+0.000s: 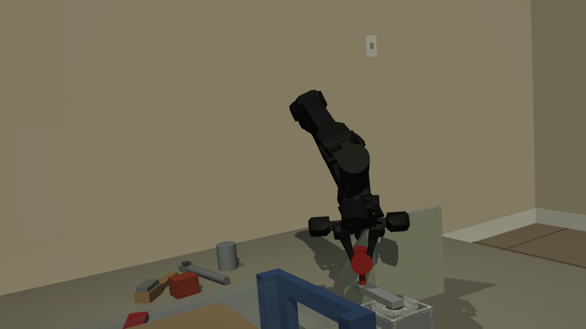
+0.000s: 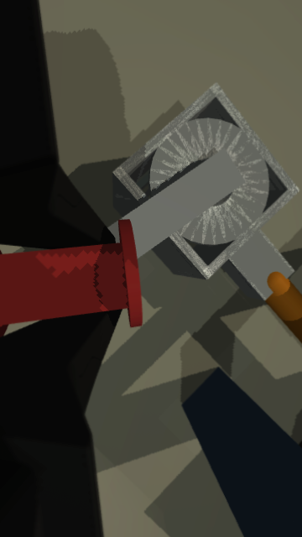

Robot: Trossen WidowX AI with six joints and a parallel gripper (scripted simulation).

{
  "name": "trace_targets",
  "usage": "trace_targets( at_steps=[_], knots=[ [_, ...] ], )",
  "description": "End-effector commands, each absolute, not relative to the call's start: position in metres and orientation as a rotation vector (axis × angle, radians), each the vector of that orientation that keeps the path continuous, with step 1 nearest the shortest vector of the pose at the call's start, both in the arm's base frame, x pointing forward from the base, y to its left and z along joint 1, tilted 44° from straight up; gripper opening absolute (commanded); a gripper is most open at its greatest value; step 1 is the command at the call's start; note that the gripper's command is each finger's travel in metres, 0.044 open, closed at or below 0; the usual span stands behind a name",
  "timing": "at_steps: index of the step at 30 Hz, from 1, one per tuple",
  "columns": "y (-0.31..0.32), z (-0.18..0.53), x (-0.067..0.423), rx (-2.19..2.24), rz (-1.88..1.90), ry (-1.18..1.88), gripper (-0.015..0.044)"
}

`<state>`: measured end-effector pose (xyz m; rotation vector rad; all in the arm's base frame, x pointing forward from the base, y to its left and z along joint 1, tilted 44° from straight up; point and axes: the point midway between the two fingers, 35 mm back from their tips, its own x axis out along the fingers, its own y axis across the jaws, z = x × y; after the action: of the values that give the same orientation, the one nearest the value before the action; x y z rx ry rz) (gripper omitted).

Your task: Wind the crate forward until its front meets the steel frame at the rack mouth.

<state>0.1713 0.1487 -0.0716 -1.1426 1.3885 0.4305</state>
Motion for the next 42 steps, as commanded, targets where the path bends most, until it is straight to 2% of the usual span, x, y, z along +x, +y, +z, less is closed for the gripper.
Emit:
trace_targets(
  at_steps=[1, 42],
  knots=[
    [0.146, -0.073, 0.18, -1.152, 0.422, 1.39, 0.0],
    [0.159, -0.088, 0.242, -1.152, 0.42, 1.386, 0.0]
  ],
)
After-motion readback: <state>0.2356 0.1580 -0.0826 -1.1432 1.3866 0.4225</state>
